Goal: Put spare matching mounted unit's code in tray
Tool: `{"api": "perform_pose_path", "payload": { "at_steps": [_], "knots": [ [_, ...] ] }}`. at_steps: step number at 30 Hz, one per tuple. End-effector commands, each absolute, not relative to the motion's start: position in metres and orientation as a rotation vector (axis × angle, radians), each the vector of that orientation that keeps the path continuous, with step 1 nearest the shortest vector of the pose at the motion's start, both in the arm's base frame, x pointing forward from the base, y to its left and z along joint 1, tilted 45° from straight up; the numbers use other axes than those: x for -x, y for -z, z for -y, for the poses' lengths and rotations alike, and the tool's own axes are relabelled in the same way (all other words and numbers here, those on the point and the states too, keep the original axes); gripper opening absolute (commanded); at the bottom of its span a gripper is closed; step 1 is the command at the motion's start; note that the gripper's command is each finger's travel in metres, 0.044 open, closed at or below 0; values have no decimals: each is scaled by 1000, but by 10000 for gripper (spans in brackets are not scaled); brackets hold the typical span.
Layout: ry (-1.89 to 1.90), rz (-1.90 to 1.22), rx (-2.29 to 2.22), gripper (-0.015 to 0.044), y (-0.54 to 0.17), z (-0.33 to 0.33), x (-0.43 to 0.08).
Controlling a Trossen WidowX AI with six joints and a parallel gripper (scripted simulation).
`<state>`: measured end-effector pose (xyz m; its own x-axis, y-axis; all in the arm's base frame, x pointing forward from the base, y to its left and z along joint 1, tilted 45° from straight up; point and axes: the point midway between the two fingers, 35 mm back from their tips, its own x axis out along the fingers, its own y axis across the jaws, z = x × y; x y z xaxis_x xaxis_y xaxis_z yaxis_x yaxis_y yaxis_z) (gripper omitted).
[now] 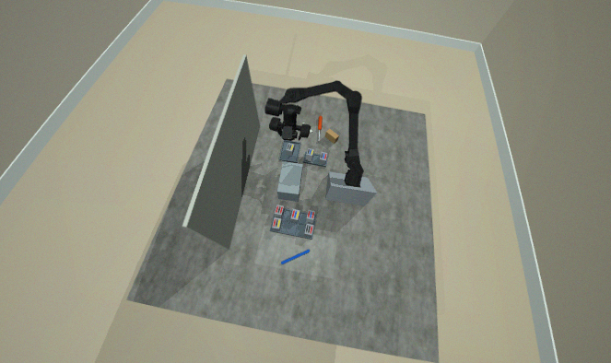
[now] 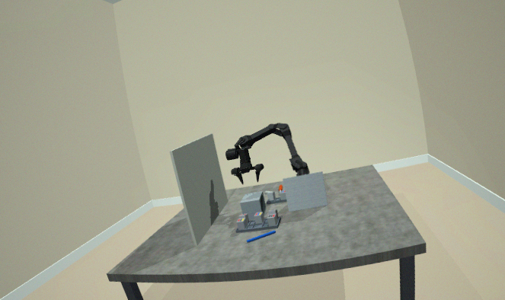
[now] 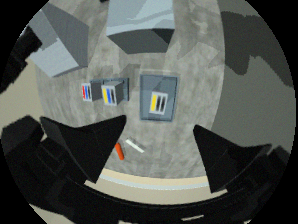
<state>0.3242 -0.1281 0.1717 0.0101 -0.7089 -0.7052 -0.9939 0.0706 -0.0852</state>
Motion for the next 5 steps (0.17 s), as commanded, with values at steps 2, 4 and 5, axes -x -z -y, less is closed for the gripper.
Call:
{"api": "perform_pose_path", "payload": {
  "at_steps": [2, 4, 5],
  "knots": [
    [-614, -1754, 1698, 440, -172, 128, -325],
    [-614, -1754, 1698, 440, -172, 128, -325],
    [-614, -1754, 1698, 440, -172, 128, -325]
  ]
}}
